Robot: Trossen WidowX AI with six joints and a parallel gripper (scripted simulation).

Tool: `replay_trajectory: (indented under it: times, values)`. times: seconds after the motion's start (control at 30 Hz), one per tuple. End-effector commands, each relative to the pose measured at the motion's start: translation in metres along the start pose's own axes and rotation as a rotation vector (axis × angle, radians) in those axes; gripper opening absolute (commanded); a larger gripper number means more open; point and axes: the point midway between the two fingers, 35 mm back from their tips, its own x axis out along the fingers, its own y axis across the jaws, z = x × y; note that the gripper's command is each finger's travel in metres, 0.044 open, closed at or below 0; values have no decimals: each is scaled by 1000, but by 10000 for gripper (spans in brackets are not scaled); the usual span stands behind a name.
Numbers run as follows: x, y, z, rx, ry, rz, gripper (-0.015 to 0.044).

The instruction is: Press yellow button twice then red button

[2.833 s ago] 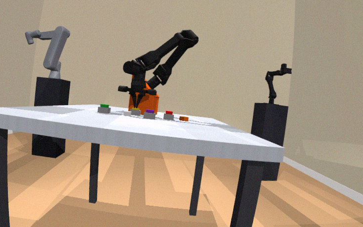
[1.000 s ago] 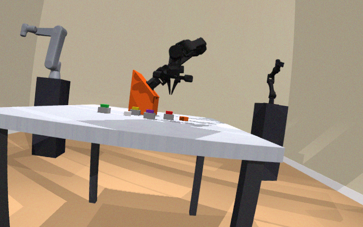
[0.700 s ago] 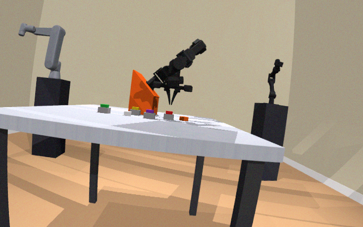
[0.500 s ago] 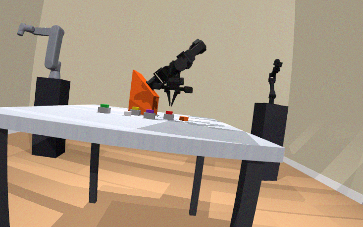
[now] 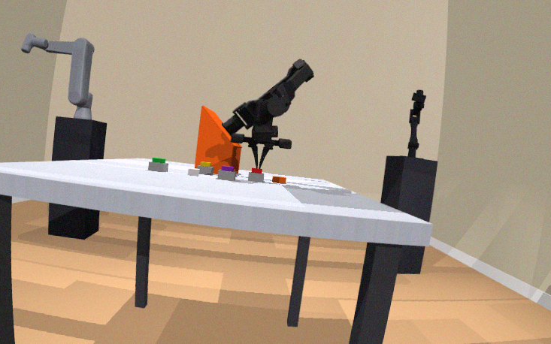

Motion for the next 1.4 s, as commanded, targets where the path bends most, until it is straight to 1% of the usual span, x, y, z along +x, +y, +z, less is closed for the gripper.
replay_trajectory:
  times: [0.0, 0.77, 0.93, 1.07, 1.17, 1.3, 1.37]
  values:
    - [8, -3, -3, 15, 13, -6, 20]
    - [8, -3, -3, 15, 13, -6, 20]
    - [-24, -3, -2, 14, 12, -7, 20]
    - [-25, -3, -2, 15, 12, -7, 20]
    - [-37, 10, 4, 15, 12, -7, 99]
    - [-73, 50, 13, 14, 11, -7, 204]
    - [-85, 62, 13, 14, 11, -7, 256]
